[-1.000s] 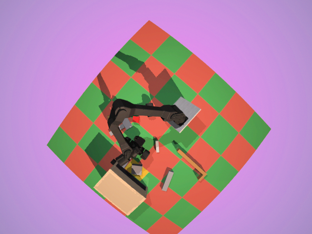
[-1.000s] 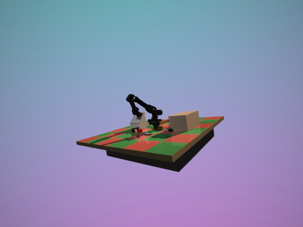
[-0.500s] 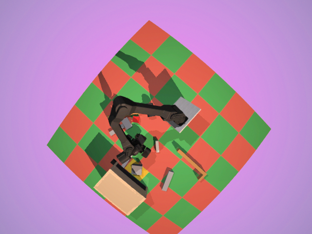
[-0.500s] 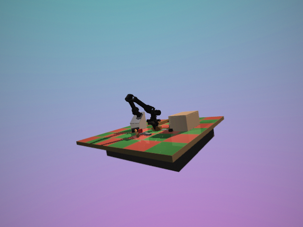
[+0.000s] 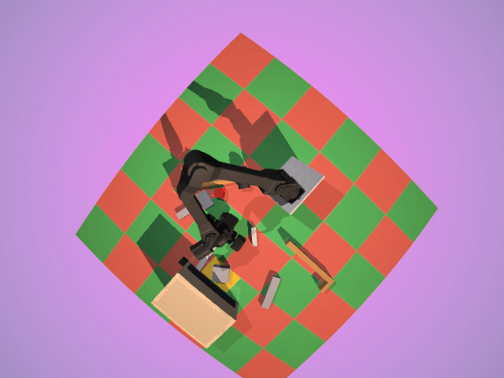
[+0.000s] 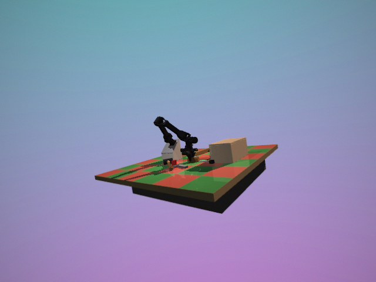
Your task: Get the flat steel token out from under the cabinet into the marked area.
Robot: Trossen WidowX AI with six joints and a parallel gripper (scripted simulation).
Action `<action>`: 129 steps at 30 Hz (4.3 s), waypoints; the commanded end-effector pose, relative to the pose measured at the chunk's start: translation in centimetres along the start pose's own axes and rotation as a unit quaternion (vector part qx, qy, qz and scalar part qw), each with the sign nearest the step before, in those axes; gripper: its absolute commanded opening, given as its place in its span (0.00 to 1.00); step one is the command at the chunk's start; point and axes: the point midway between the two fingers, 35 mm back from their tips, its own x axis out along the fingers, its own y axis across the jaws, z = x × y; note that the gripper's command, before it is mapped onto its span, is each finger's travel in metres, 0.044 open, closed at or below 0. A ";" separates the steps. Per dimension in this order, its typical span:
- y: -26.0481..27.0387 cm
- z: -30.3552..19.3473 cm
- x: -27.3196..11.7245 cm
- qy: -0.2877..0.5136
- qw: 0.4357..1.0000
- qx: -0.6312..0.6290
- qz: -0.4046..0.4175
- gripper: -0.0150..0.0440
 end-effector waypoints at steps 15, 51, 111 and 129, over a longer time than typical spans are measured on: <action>0.1 2.4 0.1 -0.003 1.000 -0.004 -0.002 0.25; 0.7 6.7 0.1 -0.004 1.000 -0.005 -0.002 0.25; 1.0 6.2 0.0 -0.004 1.000 -0.004 -0.001 0.25; 0.8 4.1 0.0 -0.004 1.000 -0.007 -0.002 0.25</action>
